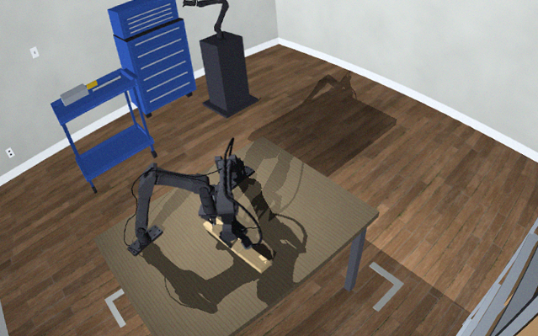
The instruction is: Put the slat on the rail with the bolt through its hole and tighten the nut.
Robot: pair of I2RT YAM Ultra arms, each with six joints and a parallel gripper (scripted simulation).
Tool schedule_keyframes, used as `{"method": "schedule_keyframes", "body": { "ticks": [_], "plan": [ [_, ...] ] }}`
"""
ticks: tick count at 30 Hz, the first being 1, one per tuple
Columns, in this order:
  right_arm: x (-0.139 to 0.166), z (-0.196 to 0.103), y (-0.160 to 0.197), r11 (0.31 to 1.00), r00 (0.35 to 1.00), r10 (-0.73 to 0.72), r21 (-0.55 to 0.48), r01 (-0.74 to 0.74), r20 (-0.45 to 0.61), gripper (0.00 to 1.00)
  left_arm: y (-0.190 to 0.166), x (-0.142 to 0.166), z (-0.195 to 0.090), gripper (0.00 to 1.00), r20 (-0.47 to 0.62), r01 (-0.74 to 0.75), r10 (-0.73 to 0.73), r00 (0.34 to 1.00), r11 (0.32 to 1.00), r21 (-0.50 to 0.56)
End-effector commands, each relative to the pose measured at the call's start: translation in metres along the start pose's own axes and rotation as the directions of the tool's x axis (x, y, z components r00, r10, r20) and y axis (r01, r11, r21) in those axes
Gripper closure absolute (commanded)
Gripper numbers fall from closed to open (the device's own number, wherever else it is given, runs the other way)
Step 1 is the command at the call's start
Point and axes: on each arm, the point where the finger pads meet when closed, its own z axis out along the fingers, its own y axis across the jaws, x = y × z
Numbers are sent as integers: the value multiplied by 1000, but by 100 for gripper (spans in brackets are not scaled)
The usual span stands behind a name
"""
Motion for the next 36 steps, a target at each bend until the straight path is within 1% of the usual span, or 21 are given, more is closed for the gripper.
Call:
{"method": "schedule_keyframes", "body": {
  "ticks": [1,20,22,26,29,32,34,36],
  "plan": [
    [-1,-4,-2,1000,1000,0,13,0,4,89,-1,-1,-6,28,11,0,0,1000,1000,10],
    [-1,-4,-2,1000,1000,7,13,-7,4,89,-1,-1,-6,28,11,0,0,1000,1000,10],
    [-1,-4,-2,998,998,59,13,-59,5,89,-1,-1,-6,28,11,0,0,1000,1000,10],
    [-1,-4,-2,976,976,216,12,-216,7,89,-1,-1,-6,28,11,0,0,1000,1000,10],
    [-1,-4,-2,944,944,331,11,-331,8,89,-1,-1,-6,28,11,0,0,1000,1000,10],
    [-1,-4,-2,898,898,440,10,-441,10,89,-1,-1,-6,28,11,0,0,1000,1000,10],
    [-1,-4,-2,898,898,440,10,-441,10,89,-1,-1,-6,28,11,0,0,1000,1000,10],
    [-1,-4,-2,860,860,510,9,-510,11,89,-1,-1,-6,28,11,0,0,1000,1000,10]
  ]
}}
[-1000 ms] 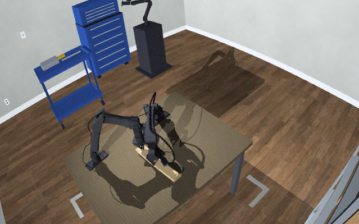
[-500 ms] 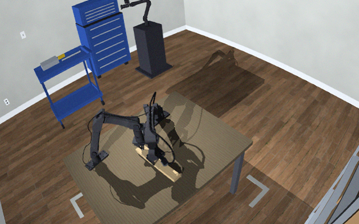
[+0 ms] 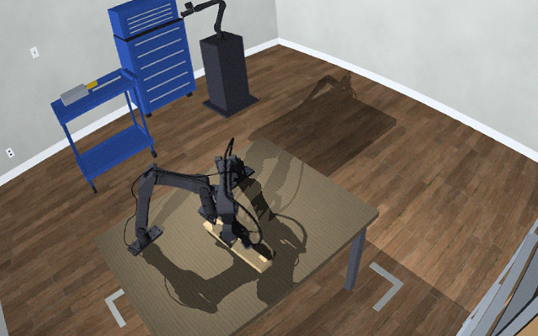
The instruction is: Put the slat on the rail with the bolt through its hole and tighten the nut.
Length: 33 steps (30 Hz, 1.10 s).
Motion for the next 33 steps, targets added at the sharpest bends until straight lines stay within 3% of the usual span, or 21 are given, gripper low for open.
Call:
{"method": "schedule_keyframes", "body": {
  "ticks": [1,4,7,12,13,15,16,26,33],
  "plan": [
    [-1,-4,-2,982,982,191,9,-191,11,89,-1,-1,-6,28,11,0,0,1000,1000,10],
    [-1,-3,-1,979,979,204,7,-204,10,89,-1,-1,-6,28,11,0,0,1000,1000,10],
    [-1,-4,-1,997,997,82,7,-82,8,89,-1,-1,-6,28,11,0,0,1000,1000,10],
    [-1,-4,-1,997,997,82,7,-82,8,89,-1,-1,-6,28,11,0,0,1000,1000,10],
    [-1,-4,-2,996,996,91,10,-91,9,78,-1,-1,-6,28,11,0,0,1000,1000,10],
    [-1,-4,-2,996,996,91,10,-91,9,78,-1,-1,-6,28,11,0,0,1000,1000,10],
    [-1,-4,-2,996,996,91,10,-91,9,66,-1,-1,-6,28,11,0,0,1000,1000,10],
    [-1,-4,-2,996,996,91,10,-91,9,66,-1,-1,-6,28,11,0,0,1000,1000,10],
    [-2,-24,-2,996,996,91,10,-91,11,66,-1,-1,-6,28,11,0,0,1000,1000,10]
  ]
}}
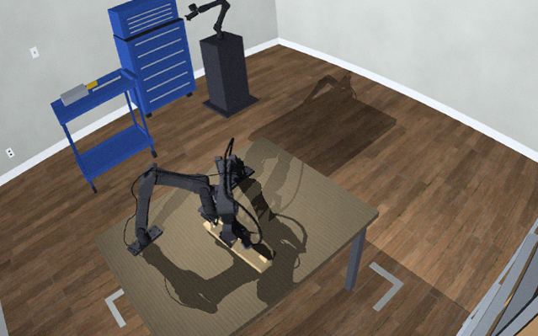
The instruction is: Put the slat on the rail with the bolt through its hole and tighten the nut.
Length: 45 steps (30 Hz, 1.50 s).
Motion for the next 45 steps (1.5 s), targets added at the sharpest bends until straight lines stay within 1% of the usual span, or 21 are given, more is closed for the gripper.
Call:
{"method": "schedule_keyframes", "body": {
  "ticks": [1,6,10,11,14,27,29,45],
  "plan": [
    [-2,-29,-2,1000,1000,0,10,0,12,66,-1,-1,-6,28,11,0,0,1000,1000,10],
    [-1,-51,-1,1000,1000,0,10,0,15,66,-1,-1,-6,28,11,0,0,1000,1000,10],
    [-1,-54,-1,1000,1000,0,10,0,15,66,-1,-1,-6,28,11,0,0,1000,1000,10],
    [1,-25,1,1000,1000,0,4,0,8,66,-1,-1,-6,28,11,0,0,1000,1000,10],
    [-1,-4,-1,1000,1000,0,9,0,9,66,-1,-1,-6,28,11,0,0,1000,1000,10],
    [-1,-4,-1,1000,1000,0,9,0,9,66,-1,-1,-6,28,11,0,0,1000,1000,10],
    [-1,-4,-1,1000,1000,0,9,0,8,89,-1,-1,-6,28,11,0,0,1000,1000,10],
    [-1,-3,-1,1000,1000,0,9,0,8,89,-1,-1,-6,28,11,0,0,1000,1000,10]
  ]
}}
